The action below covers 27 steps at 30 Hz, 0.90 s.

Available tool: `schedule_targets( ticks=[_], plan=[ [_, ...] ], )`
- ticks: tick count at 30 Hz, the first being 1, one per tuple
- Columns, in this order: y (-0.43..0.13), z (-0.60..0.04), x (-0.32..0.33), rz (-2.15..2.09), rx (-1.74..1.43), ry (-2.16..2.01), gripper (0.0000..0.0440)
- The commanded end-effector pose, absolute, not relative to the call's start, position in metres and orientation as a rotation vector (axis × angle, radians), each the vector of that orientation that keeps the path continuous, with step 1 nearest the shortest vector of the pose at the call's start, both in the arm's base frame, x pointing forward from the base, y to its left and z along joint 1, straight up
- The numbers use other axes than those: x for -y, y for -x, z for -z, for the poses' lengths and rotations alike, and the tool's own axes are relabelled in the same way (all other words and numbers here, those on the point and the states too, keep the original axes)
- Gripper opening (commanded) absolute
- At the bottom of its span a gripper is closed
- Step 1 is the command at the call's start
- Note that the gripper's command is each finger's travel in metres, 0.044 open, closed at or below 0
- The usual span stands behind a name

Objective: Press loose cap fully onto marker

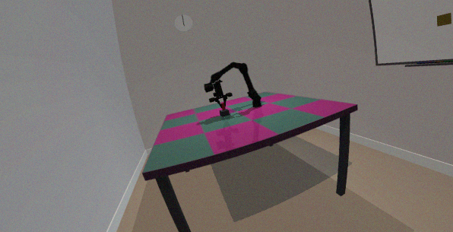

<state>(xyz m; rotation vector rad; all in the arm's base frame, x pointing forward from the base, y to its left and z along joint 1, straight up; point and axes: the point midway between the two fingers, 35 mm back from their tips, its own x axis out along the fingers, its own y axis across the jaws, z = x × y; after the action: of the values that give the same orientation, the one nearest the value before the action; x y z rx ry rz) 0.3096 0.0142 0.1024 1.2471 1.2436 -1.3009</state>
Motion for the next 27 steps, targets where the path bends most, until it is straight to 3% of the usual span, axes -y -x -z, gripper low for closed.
schedule_targets(
  ticks=[1,27],
  plan=[
    [-0.2984,-0.0878,-0.0108,1.351,-1.277,-1.195,0.0105],
    [-0.2982,-0.0869,-0.0097,1.337,-1.282,-1.18,0.0137]
  ],
)
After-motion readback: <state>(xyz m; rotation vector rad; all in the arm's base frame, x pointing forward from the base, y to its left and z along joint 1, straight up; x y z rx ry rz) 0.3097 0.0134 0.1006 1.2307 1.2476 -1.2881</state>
